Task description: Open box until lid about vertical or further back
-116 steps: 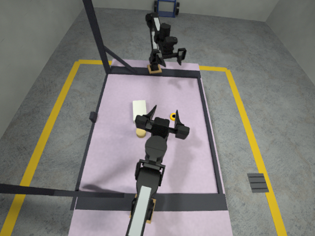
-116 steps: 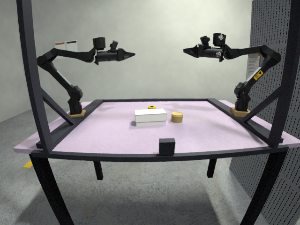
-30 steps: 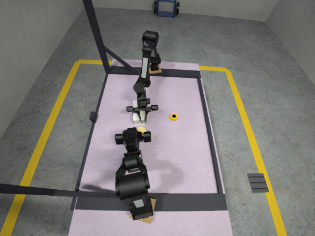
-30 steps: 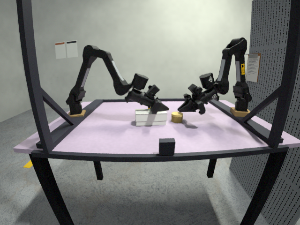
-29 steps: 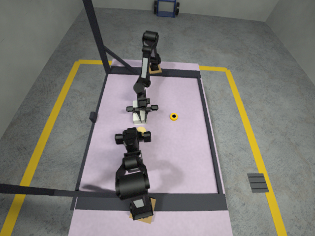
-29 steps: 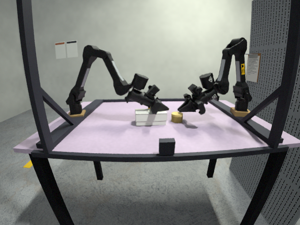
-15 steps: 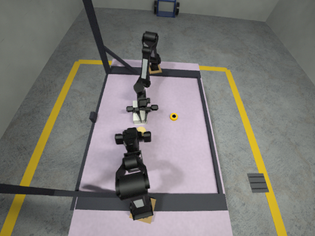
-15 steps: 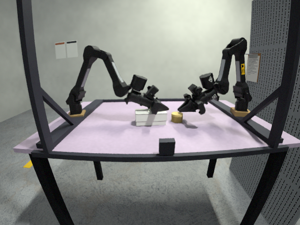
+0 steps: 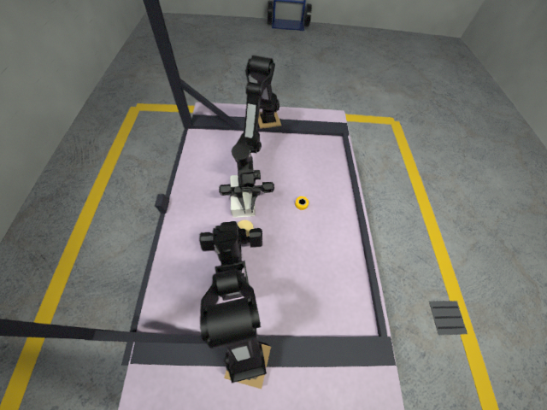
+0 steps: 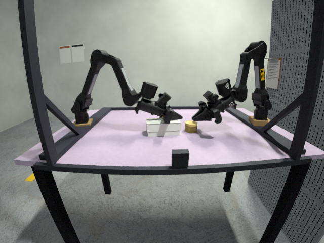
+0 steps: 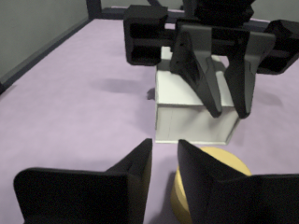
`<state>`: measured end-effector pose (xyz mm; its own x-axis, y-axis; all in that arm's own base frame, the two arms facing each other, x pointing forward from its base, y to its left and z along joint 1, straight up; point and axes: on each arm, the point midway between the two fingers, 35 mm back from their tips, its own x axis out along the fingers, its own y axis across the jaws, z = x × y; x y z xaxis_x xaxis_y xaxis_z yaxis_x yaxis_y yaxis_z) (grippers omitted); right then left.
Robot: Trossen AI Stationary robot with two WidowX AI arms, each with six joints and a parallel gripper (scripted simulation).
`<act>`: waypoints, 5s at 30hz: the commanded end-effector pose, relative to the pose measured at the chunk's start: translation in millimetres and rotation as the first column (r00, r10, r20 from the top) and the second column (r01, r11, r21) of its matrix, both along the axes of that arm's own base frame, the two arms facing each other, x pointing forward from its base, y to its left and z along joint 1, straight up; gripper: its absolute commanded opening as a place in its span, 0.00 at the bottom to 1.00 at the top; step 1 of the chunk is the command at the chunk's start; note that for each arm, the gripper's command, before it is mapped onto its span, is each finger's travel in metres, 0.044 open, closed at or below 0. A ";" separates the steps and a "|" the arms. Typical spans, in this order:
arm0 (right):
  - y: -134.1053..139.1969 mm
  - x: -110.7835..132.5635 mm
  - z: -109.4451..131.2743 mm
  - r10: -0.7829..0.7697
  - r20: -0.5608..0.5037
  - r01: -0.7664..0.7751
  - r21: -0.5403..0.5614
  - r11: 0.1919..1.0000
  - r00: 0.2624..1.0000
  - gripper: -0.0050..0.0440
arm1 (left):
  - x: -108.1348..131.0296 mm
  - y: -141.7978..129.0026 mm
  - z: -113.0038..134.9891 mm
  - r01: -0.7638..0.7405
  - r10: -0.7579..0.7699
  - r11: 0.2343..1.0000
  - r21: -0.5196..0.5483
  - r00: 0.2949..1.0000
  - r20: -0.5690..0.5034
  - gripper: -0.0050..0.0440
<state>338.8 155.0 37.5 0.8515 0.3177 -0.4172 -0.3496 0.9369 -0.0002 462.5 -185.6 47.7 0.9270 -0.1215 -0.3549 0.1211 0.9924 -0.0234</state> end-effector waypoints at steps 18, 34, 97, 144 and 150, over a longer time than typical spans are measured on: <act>2.3 2.3 3.0 0.001 0.010 -0.001 0.006 1.000 1.000 0.27 | -6.7 7.2 -28.2 0.016 -0.014 1.000 0.025 0.997 -0.070 0.31; 2.3 2.3 3.0 0.001 0.010 -0.001 0.006 1.000 1.000 0.27 | -7.8 10.4 -28.3 0.015 -0.014 1.000 0.025 0.997 -0.070 0.31; 25.5 54.8 -23.8 -0.025 0.005 0.025 0.029 0.999 1.000 0.27 | -5.5 8.0 -24.8 0.015 -0.013 1.000 0.021 0.998 -0.060 0.31; 25.7 54.6 -22.4 -0.023 0.002 0.023 0.029 0.999 1.000 0.11 | -5.4 8.1 -24.4 0.015 -0.013 1.000 0.021 0.998 -0.060 0.31; 26.8 54.9 -13.2 -0.024 0.014 0.023 0.035 0.999 1.000 0.11 | -5.4 8.1 -24.4 0.015 -0.013 1.000 0.021 0.998 -0.060 0.31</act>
<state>390.7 179.0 12.4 0.8566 0.3053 -0.4160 -0.3278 0.9446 0.0182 464.1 -185.3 48.0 0.9255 -0.1446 -0.3501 0.1434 0.9892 -0.0295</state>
